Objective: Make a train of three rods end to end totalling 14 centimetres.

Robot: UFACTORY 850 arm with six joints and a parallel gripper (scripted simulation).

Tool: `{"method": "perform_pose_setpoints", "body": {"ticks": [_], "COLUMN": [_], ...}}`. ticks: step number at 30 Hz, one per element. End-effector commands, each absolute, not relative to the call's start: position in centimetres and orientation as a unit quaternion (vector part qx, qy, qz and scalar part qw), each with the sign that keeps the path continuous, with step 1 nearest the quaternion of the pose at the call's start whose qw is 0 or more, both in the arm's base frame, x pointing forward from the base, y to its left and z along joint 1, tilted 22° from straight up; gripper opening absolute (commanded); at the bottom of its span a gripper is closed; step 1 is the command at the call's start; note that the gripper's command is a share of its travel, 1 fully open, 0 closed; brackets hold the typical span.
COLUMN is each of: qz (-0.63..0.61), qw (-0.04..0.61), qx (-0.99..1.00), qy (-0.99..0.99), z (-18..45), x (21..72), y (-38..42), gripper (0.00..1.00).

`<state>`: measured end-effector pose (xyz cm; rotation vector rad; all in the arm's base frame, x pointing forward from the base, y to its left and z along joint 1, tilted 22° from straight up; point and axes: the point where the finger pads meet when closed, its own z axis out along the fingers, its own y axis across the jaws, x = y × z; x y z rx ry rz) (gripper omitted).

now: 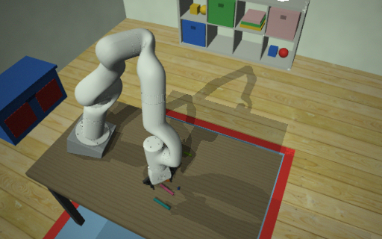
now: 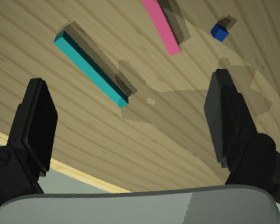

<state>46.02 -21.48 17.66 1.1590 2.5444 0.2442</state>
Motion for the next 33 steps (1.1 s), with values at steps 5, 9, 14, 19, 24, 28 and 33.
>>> {"method": "perform_pose_setpoints", "body": {"ticks": [5, 9, 14, 19, 24, 28, 33], "qz": [0.058, 0.042, 0.04, 0.04, 0.04, 0.04, 0.04], "qw": [0.182, 0.183, 0.183, 0.183, 0.183, 0.183, 0.183], "qx": [0.244, 0.17, 0.161, 0.161, 0.161, 0.161, 0.161], "qy": [0.951, 0.967, 0.969, 0.969, 0.969, 0.969, 0.969], "z": [17.5, 17.3, 17.3, 17.3, 17.3, 17.3, 17.3], "x": [47.3, 47.6, 47.6, 47.6, 47.6, 47.6, 47.6], "y": [-25.7, -27.6, -27.9, -27.9, -27.9, -27.9, -27.9], "gripper": [1.0, 1.0, 1.0, 0.24, 0.24, 0.24, 0.24]}}
